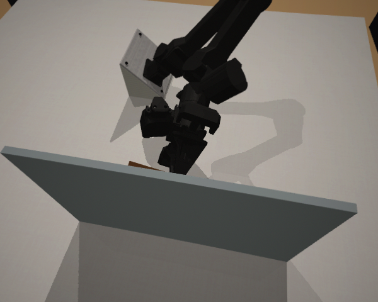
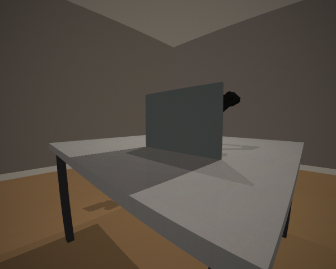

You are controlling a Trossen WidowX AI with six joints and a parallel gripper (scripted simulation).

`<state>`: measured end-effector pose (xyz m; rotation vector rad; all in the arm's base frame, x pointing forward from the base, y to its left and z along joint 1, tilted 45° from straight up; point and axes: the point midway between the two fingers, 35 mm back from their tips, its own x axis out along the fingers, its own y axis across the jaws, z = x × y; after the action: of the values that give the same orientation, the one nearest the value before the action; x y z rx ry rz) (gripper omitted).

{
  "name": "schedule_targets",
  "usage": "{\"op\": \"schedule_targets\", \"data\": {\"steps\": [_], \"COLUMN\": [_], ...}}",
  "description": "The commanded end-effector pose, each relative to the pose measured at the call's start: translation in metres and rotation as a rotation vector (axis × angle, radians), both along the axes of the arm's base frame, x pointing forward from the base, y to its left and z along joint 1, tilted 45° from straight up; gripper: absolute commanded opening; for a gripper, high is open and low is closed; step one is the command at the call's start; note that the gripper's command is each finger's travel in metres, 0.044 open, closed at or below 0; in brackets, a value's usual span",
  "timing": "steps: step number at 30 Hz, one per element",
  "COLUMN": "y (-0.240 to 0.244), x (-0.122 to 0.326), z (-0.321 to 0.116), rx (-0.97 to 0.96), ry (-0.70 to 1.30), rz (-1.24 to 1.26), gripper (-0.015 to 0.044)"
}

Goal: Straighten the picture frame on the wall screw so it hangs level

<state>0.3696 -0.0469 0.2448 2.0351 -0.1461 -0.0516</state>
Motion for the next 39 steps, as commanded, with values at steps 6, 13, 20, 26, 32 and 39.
{"op": "schedule_targets", "data": {"steps": [6,13,20,26,32,39], "y": [-0.0014,0.0001,0.0015,0.0027,0.0039,0.0045], "x": [0.0,0.0003,0.0005,0.0007,0.0009,0.0007], "z": [-0.0004,-0.0021,-0.0039,-0.0054,-0.0069,-0.0058], "rx": [0.002,0.002,0.002,0.002,0.002,0.0], "ry": [-0.004,-0.004,-0.004,-0.004,-0.004,-0.004], "rz": [-0.007,-0.007,-0.007,-0.007,-0.007,-0.001], "gripper": [0.0,0.0,0.0,0.0,0.0,0.0]}}
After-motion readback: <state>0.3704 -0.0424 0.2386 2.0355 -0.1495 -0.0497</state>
